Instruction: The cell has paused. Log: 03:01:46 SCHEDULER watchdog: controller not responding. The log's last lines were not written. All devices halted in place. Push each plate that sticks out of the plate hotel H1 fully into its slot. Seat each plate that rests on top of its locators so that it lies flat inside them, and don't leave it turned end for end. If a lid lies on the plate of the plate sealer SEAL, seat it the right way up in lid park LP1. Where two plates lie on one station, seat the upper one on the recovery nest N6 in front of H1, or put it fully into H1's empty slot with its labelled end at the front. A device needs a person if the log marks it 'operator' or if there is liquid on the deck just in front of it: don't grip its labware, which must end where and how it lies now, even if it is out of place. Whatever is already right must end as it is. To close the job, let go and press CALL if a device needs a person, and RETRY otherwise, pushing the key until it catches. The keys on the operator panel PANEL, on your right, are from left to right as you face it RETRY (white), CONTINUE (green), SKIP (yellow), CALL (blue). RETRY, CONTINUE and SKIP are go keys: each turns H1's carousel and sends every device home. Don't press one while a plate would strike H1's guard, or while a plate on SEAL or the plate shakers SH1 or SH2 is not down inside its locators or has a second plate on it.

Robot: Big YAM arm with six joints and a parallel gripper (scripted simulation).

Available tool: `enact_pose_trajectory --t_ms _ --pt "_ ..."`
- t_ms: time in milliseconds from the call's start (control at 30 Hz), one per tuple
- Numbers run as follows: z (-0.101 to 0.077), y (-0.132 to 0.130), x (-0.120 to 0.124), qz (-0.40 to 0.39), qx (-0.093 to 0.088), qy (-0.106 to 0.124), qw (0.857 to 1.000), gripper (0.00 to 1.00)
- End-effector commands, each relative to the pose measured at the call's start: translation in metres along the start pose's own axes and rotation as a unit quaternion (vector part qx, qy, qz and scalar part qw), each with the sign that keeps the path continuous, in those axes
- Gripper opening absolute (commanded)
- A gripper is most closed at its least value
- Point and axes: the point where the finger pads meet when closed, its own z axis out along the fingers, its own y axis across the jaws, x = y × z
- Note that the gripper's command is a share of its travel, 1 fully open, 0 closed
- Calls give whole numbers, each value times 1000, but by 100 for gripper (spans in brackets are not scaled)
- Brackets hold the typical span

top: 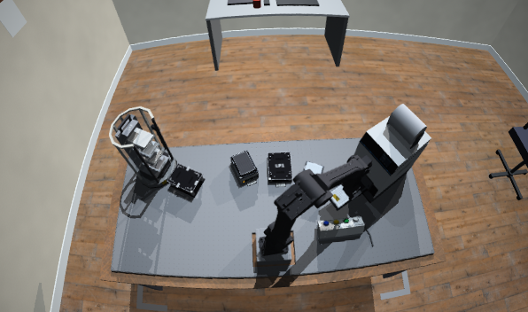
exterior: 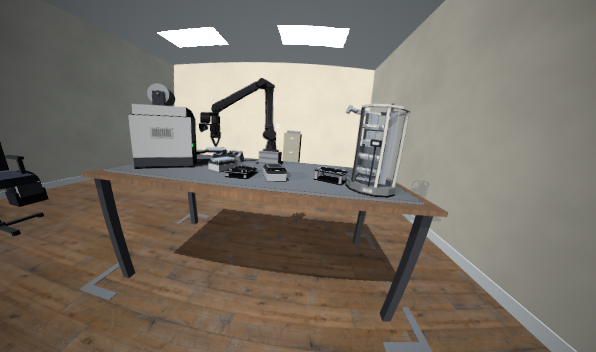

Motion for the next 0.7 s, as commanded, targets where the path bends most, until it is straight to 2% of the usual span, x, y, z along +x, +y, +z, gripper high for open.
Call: enact_pose_trajectory --t_ms 0,267,667 --pt "14 -7 0 2 1 4 1000 100" --pt "24 -7 0 2 1 4 1000 100" --pt "24 -7 0 2 1 4 1000 100"
